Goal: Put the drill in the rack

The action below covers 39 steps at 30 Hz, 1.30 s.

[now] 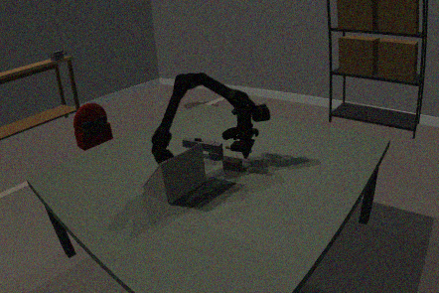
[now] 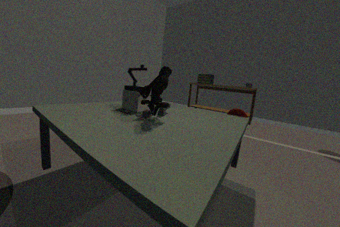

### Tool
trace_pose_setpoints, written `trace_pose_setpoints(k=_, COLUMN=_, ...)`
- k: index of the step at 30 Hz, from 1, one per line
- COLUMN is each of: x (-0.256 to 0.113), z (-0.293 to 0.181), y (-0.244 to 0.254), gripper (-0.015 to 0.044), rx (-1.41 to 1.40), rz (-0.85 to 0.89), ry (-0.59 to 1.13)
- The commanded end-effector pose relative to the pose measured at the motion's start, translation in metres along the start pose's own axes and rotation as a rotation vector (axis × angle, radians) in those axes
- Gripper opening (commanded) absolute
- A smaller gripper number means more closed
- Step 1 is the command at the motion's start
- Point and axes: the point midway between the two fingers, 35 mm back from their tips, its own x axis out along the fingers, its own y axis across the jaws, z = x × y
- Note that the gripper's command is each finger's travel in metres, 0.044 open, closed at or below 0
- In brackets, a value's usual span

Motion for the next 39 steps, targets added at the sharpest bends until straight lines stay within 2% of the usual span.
trace_pose_setpoints(k=1, x=-0.0033, z=0.0001, y=-0.0005, gripper=0.0, rx=-0.008, rz=0.001, ry=0.007)
trace_pose_setpoints(k=39, x=-0.0126, z=0.0004, y=0.0, gripper=0.0, rx=-0.008, rz=0.001, ry=0.007)
